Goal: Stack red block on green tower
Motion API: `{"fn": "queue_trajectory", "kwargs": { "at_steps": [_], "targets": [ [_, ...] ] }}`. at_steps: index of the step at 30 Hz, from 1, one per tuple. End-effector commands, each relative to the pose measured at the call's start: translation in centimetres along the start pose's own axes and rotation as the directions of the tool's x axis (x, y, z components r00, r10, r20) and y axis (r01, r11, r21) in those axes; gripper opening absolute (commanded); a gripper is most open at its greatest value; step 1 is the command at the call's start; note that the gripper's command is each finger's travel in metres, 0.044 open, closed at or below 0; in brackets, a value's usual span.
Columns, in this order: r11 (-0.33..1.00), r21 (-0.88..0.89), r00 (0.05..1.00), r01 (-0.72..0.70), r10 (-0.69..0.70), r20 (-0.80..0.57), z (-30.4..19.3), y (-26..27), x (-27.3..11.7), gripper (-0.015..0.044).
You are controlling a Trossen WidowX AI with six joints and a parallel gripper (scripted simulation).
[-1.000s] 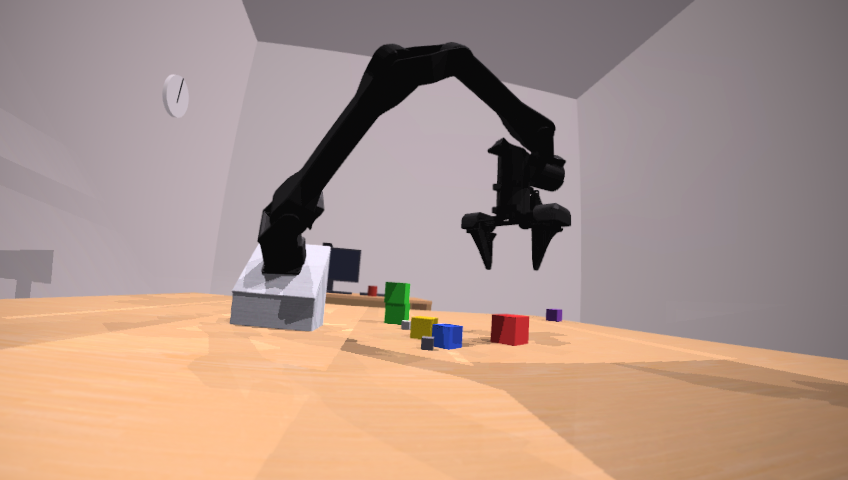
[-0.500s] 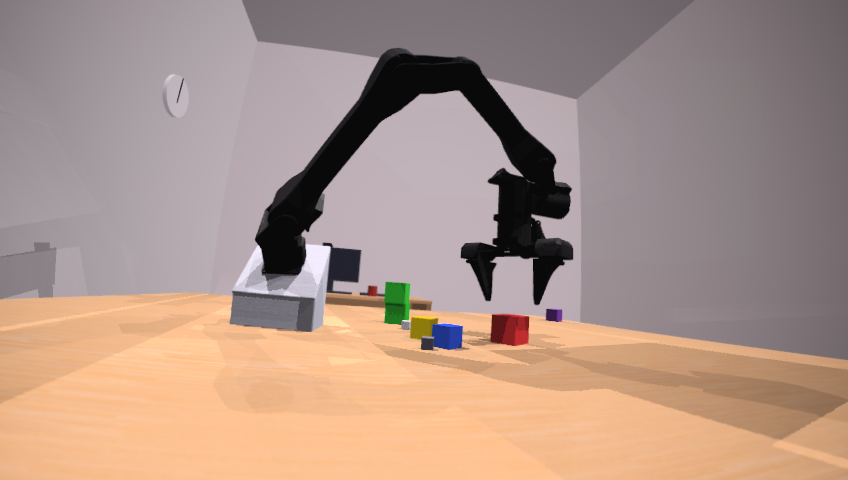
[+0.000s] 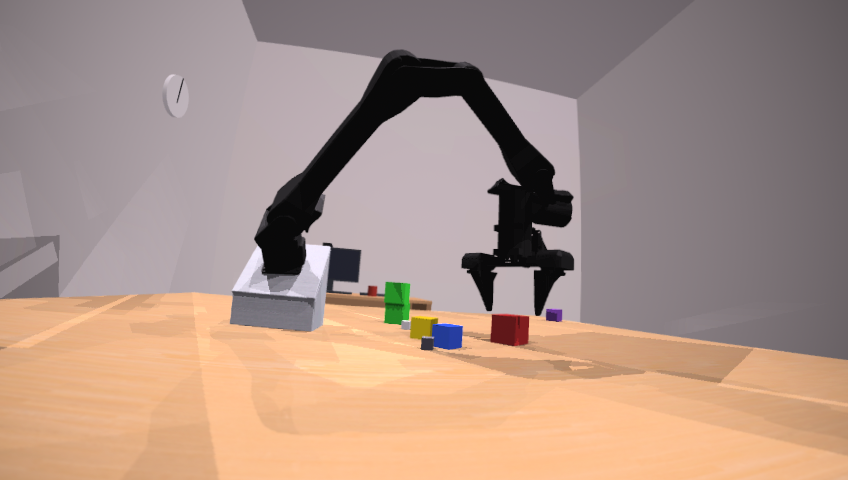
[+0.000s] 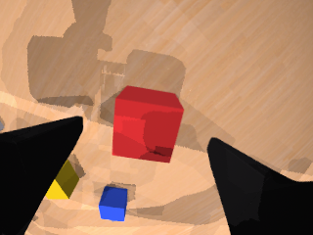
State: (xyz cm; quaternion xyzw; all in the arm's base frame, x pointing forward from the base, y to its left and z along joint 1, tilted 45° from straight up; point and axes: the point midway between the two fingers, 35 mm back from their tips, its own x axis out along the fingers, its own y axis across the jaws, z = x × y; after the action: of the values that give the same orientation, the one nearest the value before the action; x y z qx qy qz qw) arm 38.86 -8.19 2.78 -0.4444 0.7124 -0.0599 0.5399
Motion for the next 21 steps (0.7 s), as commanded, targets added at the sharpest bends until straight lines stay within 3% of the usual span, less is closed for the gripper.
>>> {"fn": "queue_trajectory", "kwargs": {
  "at_steps": [1,21],
  "targets": [
    [1.000,-0.007,1.000,-0.001,0.001,-0.008,-0.2,0.1,0.8,0.0440],
    [1.000,-0.007,1.000,0.001,-0.001,-0.010,-0.3,0.1,4.0,0.0440]
  ]
}}
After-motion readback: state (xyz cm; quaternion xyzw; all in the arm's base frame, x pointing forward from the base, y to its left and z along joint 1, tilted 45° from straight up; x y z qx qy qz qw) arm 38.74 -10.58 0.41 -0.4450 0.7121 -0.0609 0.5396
